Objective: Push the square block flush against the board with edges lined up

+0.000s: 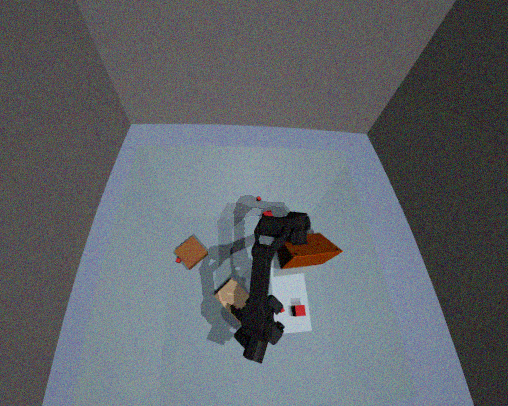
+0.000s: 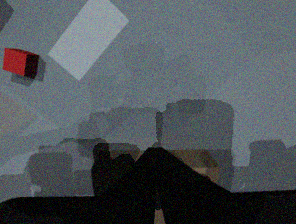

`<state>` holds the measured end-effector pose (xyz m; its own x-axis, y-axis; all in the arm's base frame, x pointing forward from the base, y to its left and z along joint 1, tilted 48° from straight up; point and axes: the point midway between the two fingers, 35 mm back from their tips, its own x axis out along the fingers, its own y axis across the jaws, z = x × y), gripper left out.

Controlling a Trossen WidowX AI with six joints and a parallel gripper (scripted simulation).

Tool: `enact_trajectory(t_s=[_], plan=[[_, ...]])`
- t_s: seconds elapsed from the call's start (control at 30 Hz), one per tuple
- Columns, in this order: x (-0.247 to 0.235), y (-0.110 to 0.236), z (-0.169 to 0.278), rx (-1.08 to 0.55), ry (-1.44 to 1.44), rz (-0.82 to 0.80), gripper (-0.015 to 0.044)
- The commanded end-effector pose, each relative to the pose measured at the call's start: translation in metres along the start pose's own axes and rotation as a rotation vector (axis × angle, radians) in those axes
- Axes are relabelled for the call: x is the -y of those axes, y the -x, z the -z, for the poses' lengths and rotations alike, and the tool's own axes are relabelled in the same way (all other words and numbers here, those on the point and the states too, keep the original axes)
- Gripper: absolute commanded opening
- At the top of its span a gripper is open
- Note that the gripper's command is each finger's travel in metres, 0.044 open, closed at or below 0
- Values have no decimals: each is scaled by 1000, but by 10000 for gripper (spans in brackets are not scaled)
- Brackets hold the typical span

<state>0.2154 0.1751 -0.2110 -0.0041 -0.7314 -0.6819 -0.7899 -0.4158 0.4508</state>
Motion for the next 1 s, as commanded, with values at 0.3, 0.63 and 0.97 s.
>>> enact_trajectory(t_s=[0.3, 0.63, 0.97], plan=[[5, -51, 1, 8, 1, 7, 0], [8, -49, 12, 12, 3, 10, 0], [12, -47, 24, 16, 5, 14, 0]])
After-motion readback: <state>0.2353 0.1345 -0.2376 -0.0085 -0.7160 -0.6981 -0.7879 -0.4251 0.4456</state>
